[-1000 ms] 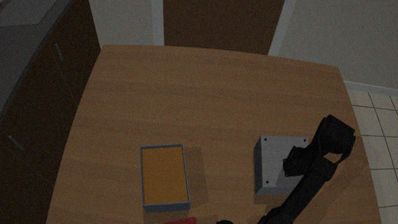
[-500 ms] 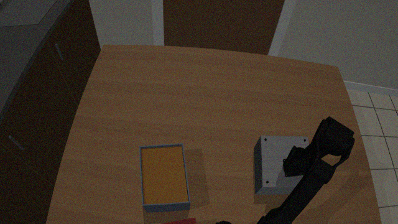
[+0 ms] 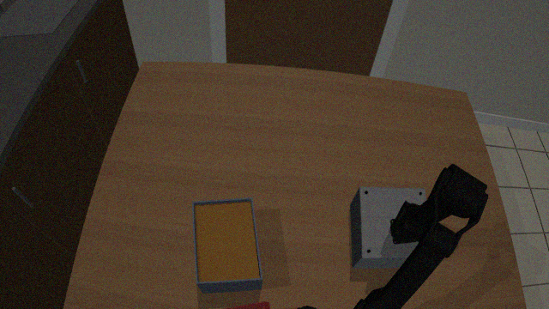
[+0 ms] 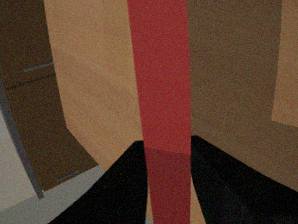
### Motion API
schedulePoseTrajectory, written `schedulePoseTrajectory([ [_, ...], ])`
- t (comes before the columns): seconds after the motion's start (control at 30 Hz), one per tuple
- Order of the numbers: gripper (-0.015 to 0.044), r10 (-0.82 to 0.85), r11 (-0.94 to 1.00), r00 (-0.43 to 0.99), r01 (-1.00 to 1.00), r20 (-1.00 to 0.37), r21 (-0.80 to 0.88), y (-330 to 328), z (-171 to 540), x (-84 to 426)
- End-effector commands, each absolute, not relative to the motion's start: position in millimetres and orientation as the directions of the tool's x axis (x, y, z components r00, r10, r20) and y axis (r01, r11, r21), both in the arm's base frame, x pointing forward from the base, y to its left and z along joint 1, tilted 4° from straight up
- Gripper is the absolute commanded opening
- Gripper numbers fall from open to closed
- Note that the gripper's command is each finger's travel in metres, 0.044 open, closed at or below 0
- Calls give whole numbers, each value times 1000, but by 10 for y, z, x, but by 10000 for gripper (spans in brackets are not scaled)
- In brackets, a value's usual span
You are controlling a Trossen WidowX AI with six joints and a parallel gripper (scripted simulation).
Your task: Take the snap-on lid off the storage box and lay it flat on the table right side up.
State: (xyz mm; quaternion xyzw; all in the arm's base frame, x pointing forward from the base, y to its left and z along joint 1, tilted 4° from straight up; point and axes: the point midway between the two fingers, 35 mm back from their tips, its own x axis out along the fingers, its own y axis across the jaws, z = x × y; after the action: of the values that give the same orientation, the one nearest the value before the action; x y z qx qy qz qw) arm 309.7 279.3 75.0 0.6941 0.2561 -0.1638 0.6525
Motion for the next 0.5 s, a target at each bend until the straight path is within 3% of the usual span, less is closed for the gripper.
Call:
schedulePoseTrajectory([
  [0.0, 0, 131, 4, 801, 588, -584, 809, 2771, 599, 3076],
  [0.47, 0, 131, 4, 801, 588, -584, 809, 2779, 486, 3083],
])
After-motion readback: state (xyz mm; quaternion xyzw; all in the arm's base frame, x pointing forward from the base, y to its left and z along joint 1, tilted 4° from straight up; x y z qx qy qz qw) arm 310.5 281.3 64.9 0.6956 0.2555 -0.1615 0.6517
